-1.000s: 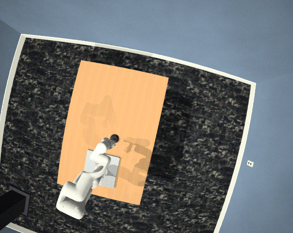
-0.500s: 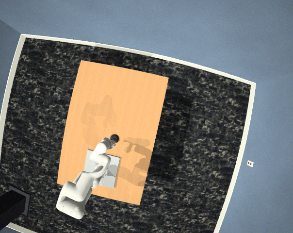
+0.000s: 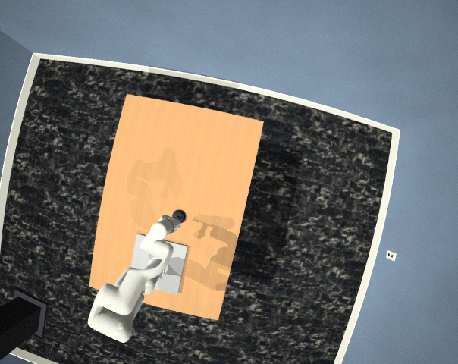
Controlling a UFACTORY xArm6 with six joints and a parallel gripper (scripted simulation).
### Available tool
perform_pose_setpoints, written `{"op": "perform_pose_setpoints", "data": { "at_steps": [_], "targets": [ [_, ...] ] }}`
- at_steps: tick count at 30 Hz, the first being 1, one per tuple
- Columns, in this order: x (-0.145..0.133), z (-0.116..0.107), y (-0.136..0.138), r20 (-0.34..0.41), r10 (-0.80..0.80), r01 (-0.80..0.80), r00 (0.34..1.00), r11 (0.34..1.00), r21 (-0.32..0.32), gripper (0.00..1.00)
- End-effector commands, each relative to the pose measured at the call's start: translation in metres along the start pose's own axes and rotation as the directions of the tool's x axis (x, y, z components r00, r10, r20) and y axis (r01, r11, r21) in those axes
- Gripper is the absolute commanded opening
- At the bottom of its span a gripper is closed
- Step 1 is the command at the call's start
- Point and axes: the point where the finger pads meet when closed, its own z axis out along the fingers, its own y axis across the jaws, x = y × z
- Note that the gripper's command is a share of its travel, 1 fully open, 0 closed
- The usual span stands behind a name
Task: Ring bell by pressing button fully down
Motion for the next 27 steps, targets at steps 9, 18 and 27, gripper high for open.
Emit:
{"op": "perform_pose_setpoints", "data": {
  "at_steps": [9, 18, 27],
  "targets": [
    [-0.001, 0.002, 0.0, 0.003, 0.0, 0.0, 1.0, 1.0, 0.0, 0.0],
    [-0.002, 0.014, 0.0, 0.003, 0.0, 0.0, 1.0, 1.0, 0.0, 0.0],
    [-0.002, 0.026, 0.0, 0.003, 0.0, 0.0, 1.0, 1.0, 0.0, 0.0]
  ]
}}
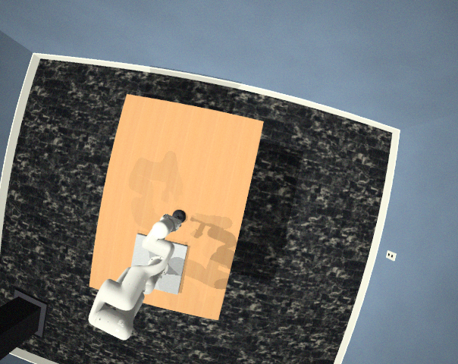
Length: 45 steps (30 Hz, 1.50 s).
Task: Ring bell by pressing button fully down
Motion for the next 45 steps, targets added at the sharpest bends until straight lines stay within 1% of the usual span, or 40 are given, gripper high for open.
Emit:
{"op": "perform_pose_setpoints", "data": {
  "at_steps": [1, 14, 22, 45],
  "targets": [
    [-0.002, 0.005, 0.0, 0.005, 0.0, 0.0, 1.0, 1.0, 0.0, 0.0],
    [-0.003, 0.027, 0.0, 0.005, 0.0, 0.0, 1.0, 1.0, 0.0, 0.0],
    [-0.003, 0.033, 0.0, 0.005, 0.0, 0.0, 1.0, 1.0, 0.0, 0.0],
    [-0.003, 0.036, 0.0, 0.005, 0.0, 0.0, 1.0, 1.0, 0.0, 0.0]
  ]
}}
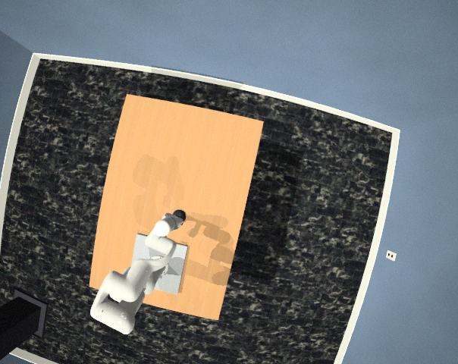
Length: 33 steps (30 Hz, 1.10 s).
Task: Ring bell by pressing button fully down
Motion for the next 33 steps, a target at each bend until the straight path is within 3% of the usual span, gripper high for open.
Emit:
{"op": "perform_pose_setpoints", "data": {
  "at_steps": [1, 33],
  "targets": [
    [-0.001, -0.001, 0.0, 0.003, 0.0, 0.0, 1.0, 1.0, 0.0, 0.0],
    [-0.001, 0.013, 0.0, 0.003, 0.0, 0.0, 1.0, 1.0, 0.0, 0.0]
  ]
}}
